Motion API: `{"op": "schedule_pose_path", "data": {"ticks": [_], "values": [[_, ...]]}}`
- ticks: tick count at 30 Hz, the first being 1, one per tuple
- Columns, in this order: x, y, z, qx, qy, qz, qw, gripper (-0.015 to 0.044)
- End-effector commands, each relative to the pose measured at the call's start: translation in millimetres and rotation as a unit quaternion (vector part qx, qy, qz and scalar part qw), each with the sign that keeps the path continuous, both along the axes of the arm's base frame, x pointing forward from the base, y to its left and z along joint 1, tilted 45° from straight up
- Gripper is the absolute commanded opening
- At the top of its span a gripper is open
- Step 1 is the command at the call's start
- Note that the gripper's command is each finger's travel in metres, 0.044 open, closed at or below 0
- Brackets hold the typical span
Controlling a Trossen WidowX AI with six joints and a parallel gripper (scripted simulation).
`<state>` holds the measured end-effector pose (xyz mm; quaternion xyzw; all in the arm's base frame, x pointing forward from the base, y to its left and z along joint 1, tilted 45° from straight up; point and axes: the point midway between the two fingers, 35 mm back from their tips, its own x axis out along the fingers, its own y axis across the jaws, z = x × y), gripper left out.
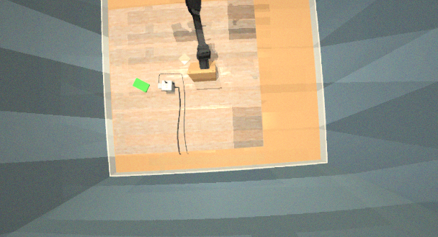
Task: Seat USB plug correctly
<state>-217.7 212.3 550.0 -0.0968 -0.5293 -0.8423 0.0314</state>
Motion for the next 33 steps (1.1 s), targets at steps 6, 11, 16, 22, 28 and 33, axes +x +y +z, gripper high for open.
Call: {"op": "schedule_pose_path", "data": {"ticks": [6, 11, 16, 22, 28, 33], "values": [[28.7, 85.8, -34.1, -0.116, 0.004, -0.128, 0.985, 0.0440], [69.4, 147.6, -70.1, -0.203, 0.013, -0.234, 0.951, 0.0440], [135.1, 201.8, -117.4, -0.283, 0.023, -0.348, 0.893, 0.0440], [216.4, 243.9, -183.4, -0.391, 0.045, -0.466, 0.792, 0.0440], [302.2, 258.0, -254.1, -0.481, 0.064, -0.571, 0.662, 0.0440], [370.7, 246.7, -317.8, -0.550, 0.083, -0.639, 0.531, 0.0440]]}}
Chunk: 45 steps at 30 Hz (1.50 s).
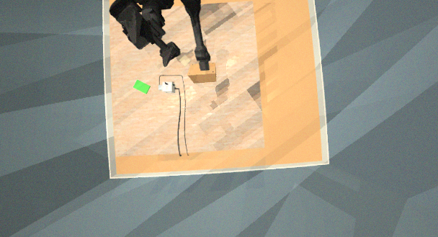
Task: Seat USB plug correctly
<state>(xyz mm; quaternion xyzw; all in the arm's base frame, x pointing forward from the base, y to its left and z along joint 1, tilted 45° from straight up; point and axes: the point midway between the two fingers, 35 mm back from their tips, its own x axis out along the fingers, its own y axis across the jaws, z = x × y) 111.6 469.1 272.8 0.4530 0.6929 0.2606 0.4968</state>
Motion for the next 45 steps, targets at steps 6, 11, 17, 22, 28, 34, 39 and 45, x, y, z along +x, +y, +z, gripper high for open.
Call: {"op": "schedule_pose_path", "data": {"ticks": [6, 11, 17, 22, 28, 34, 39, 45], "values": [[115.3, -51.4, -115.2, -0.188, 0.049, -0.227, 0.954, 0.0440], [165.4, -107.0, -172.5, -0.291, 0.059, -0.332, 0.896, 0.0440], [206.8, -194.8, -231.9, -0.413, 0.079, -0.457, 0.784, 0.0440], [222.4, -280.8, -269.7, -0.511, 0.085, -0.543, 0.661, 0.0440], [217.6, -391.8, -296.8, -0.627, 0.074, -0.604, 0.486, 0.0440], [212.9, -419.5, -300.2, -0.656, 0.067, -0.610, 0.439, 0.0440], [213.1, -420.1, -300.3, -0.656, 0.067, -0.610, 0.439, 0.0440], [213.3, -423.5, -303.0, -0.656, 0.067, -0.610, 0.439, 0.0440]]}}
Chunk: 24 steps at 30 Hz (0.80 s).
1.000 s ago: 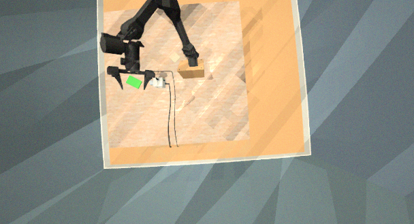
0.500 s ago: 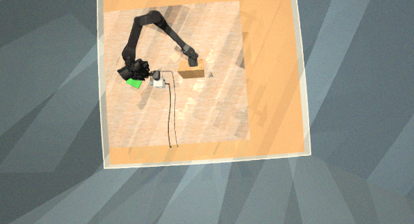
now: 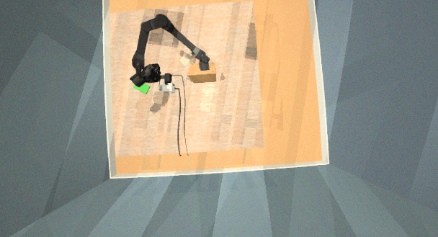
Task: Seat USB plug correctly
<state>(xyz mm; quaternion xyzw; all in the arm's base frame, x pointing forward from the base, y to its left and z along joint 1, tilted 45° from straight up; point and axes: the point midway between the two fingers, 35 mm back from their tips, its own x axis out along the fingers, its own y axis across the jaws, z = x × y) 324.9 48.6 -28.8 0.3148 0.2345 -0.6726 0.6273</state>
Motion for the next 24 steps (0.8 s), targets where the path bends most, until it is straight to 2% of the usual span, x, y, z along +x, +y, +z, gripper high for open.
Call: {"op": "schedule_pose_path", "data": {"ticks": [1, 24], "values": [[0.0, -3.7, -2.1, -0.003, -0.001, -0.001, 1.000, 0.0440], [-0.4, -20.2, -18.2, -0.003, -0.001, -0.001, 1.000, 0.0440]]}}
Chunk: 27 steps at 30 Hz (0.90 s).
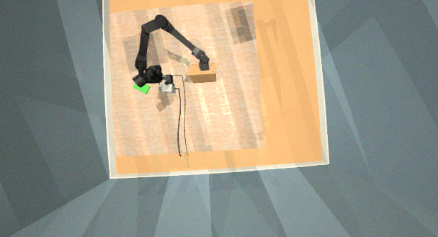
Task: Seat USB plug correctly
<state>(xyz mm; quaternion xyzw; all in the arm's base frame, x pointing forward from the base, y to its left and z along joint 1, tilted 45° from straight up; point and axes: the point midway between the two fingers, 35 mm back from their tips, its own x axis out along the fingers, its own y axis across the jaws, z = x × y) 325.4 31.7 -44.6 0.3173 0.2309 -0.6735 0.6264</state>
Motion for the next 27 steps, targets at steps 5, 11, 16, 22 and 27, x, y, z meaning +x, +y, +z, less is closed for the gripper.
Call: {"op": "schedule_pose_path", "data": {"ticks": [5, 11, 16, 22, 27], "values": [[-1.0, -4.2, -3.3, -0.003, 0.003, 0.002, 1.000, 0.0440], [-0.4, -2.8, -2.5, 0.000, 0.001, 0.000, 1.000, 0.0282], [-0.4, -2.8, -2.5, 0.000, 0.001, 0.000, 1.000, 0.0151], [-0.4, -2.8, -2.5, 0.000, 0.001, 0.000, 1.000, 0.0000], [-0.4, -2.8, -2.5, 0.000, 0.001, 0.000, 1.000, 0.0000]]}}
